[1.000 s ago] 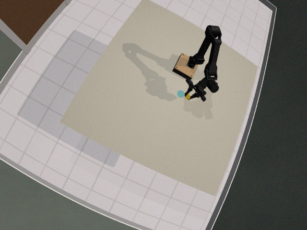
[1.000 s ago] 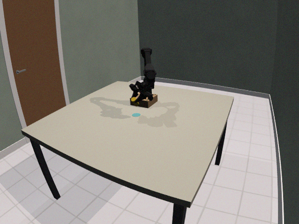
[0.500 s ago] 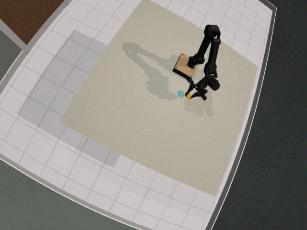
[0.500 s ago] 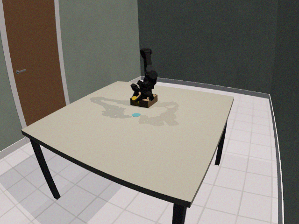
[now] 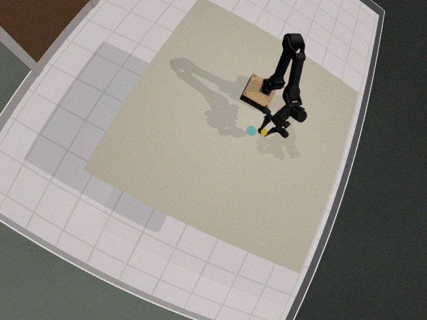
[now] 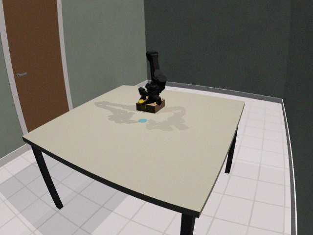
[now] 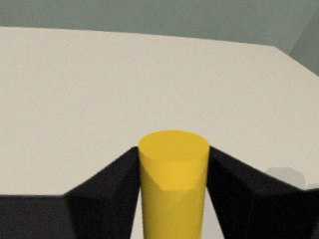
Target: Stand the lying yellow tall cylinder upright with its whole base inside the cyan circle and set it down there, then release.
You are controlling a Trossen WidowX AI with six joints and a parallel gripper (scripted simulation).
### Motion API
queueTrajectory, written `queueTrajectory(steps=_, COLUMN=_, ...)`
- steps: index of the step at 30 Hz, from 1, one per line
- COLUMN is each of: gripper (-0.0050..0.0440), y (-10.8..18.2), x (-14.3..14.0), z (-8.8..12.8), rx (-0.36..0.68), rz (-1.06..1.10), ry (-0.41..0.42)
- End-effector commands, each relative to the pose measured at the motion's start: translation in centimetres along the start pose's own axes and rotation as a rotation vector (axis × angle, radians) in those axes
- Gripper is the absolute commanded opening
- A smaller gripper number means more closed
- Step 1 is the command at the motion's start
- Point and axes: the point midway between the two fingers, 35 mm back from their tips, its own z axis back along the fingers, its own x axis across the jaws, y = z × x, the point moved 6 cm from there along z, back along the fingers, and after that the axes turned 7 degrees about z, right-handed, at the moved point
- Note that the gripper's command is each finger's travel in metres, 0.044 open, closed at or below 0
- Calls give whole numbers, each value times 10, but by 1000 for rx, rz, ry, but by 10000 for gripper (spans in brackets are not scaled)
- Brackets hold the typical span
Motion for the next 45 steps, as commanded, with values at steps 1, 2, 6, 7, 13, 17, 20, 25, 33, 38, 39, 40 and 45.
queueTrajectory(steps=1, gripper=105, y=-1, x=-1, z=4, rx=-32, rz=-13, ry=3)
queueTrajectory(steps=2, gripper=105, y=0, x=-1, z=4, rx=-39, rz=-16, ry=5)
queueTrajectory(steps=6, gripper=105, y=2, x=-3, z=8, rx=-68, rz=-30, ry=13)
queueTrajectory(steps=7, gripper=105, y=3, x=-3, z=8, rx=-75, rz=-33, ry=15)
queueTrajectory(steps=13, gripper=105, y=7, x=-5, z=14, rx=-117, rz=-56, ry=28)
queueTrajectory(steps=17, gripper=105, y=9, x=-6, z=16, rx=-137, rz=-68, ry=34)
queueTrajectory(steps=20, gripper=105, y=10, x=-7, z=18, rx=-150, rz=-77, ry=39)
queueTrajectory(steps=25, gripper=105, y=14, x=-10, z=22, rx=-182, rz=-100, ry=50)
queueTrajectory(steps=33, gripper=105, y=20, x=-16, z=29, rx=-231, rz=-140, ry=67)
queueTrajectory(steps=38, gripper=105, y=23, x=-18, z=32, rx=-248, rz=-156, ry=74)
queueTrajectory(steps=39, gripper=105, y=23, x=-19, z=33, rx=-253, rz=-162, ry=76)
queueTrajectory(steps=40, gripper=105, y=24, x=-20, z=33, rx=-259, rz=-168, ry=79)
queueTrajectory(steps=45, gripper=105, y=29, x=-25, z=38, rx=-285, rz=-197, ry=90)
